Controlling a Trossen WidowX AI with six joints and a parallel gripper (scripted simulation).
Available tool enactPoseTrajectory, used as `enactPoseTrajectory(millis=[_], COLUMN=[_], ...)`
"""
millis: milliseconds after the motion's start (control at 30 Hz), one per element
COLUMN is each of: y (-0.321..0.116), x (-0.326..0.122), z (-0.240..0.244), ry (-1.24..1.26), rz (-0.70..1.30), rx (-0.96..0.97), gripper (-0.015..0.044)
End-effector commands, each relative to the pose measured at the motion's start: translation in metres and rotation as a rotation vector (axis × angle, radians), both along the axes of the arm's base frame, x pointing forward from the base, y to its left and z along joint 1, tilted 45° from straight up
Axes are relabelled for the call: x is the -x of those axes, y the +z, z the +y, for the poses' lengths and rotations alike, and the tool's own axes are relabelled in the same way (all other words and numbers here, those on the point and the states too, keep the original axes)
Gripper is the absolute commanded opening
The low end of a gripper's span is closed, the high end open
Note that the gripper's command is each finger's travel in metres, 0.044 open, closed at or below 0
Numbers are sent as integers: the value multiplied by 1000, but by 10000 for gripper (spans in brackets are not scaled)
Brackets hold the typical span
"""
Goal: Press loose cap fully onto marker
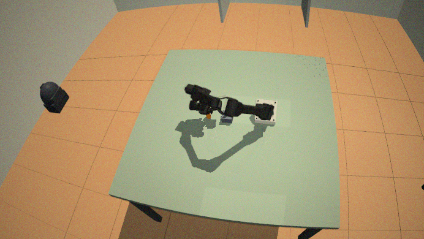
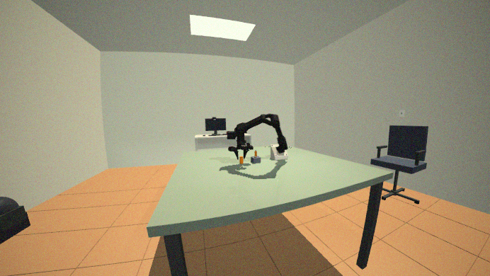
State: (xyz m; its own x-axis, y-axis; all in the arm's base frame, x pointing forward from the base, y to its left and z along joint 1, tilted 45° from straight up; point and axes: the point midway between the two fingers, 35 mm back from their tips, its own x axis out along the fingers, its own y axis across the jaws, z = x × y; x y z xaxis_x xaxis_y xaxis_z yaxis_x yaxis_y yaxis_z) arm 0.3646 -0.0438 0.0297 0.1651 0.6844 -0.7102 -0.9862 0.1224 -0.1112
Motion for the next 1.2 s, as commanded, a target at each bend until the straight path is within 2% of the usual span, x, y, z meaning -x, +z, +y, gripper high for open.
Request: enactPoseTrajectory(millis=[0, 267, 400, 700, 800, 1167], y=[-6, -13, -13, -13, -10, 12], x=[1, 0, 0, -1, -1, 4], z=[6, 13, 13, 13, 10, -13], ry=[-2, -1, -1, -1, -1, -2], rz=[8, 8, 8, 8, 8, 9], rx=[-9, -10, -10, -10, -9, -6], gripper=[240, 240, 135, 75, 0, 0])
